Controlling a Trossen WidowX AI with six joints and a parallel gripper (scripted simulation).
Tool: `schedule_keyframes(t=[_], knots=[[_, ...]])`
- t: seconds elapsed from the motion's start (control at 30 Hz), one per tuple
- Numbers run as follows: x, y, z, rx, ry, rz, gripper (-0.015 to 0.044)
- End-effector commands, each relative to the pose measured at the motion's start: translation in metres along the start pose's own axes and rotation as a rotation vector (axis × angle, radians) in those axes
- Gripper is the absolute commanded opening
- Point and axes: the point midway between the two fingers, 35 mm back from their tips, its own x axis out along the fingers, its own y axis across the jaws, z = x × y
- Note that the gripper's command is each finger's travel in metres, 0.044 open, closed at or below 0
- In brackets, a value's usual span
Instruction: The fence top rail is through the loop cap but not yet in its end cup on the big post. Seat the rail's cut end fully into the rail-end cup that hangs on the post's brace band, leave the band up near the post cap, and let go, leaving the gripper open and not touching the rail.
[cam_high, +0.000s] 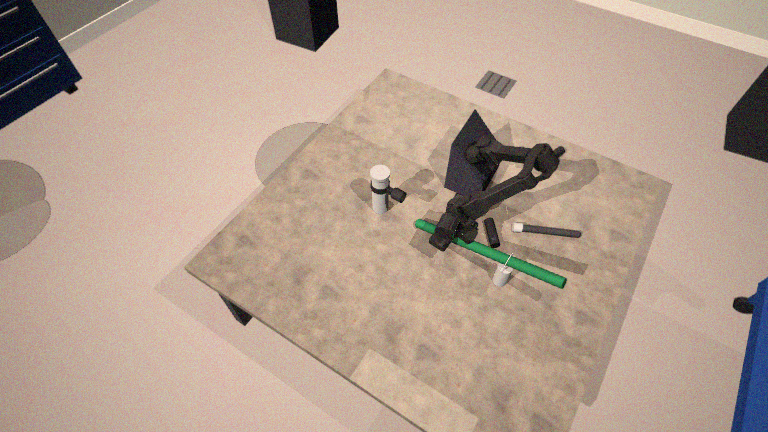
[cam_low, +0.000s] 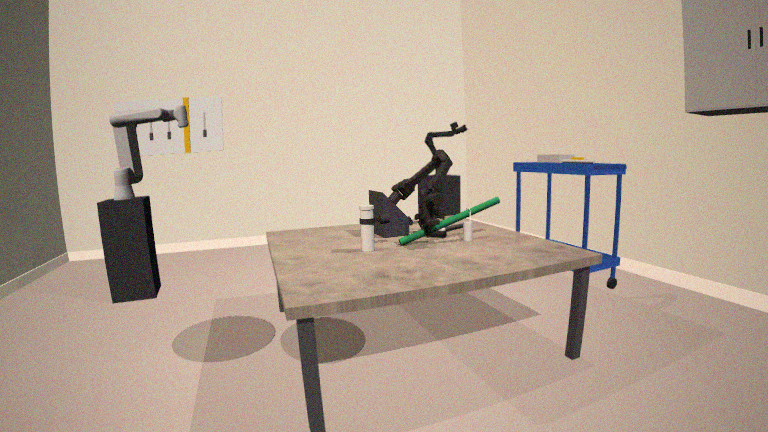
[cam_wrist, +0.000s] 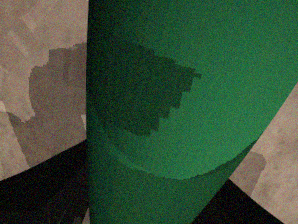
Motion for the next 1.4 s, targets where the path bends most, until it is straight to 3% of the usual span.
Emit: schedule_keyframes(t=[0.0,0.47,1.37], knots=[[-0.006,-0.003,-0.001,-0.006,0.006,-0.009,0.0],[-0.076,-0.01,-0.034,-0.041,0.328,-0.004,0.0],[-0.077,-0.01,-0.034,-0.035,0.308,-0.002,0.0]])
